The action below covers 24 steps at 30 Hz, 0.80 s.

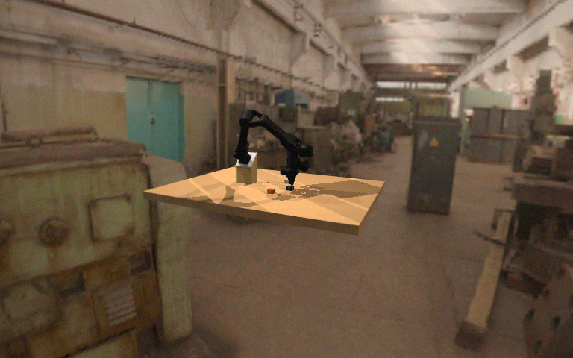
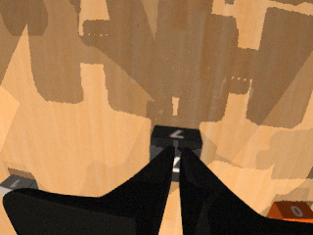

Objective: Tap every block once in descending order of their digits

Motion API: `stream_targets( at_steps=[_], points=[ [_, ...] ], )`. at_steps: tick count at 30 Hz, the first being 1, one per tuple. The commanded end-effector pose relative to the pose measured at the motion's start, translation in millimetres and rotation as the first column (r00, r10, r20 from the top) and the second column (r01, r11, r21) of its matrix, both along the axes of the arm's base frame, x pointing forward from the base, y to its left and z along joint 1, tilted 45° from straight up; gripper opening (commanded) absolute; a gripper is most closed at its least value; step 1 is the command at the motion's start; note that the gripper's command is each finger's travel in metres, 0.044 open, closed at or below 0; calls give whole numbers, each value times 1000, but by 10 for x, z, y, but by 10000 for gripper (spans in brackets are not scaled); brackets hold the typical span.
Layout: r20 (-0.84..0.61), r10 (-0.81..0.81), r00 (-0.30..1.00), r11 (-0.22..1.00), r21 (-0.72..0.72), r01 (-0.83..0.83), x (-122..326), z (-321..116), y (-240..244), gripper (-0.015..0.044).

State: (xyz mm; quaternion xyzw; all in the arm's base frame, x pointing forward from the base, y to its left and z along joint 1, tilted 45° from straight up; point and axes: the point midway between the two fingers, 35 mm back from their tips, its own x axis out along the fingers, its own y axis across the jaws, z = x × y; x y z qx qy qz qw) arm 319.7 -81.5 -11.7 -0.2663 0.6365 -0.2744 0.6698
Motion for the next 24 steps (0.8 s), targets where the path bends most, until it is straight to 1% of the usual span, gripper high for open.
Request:
stream_targets(
  at_steps=[1,9,13,18,24],
  points=[
    [-15,4,1000,1000,-5,-4,-19,-64,-45,20],
    [-15,4,1000,1000,-5,-4,-20,-90,-73,20],
    [-14,4,1000,1000,-3,-4,-24,105,126,20],
    [-15,4,1000,1000,-3,-4,-24,136,161,20],
    [-15,4,1000,1000,0,-4,-46,667,703,20]
  ],
)
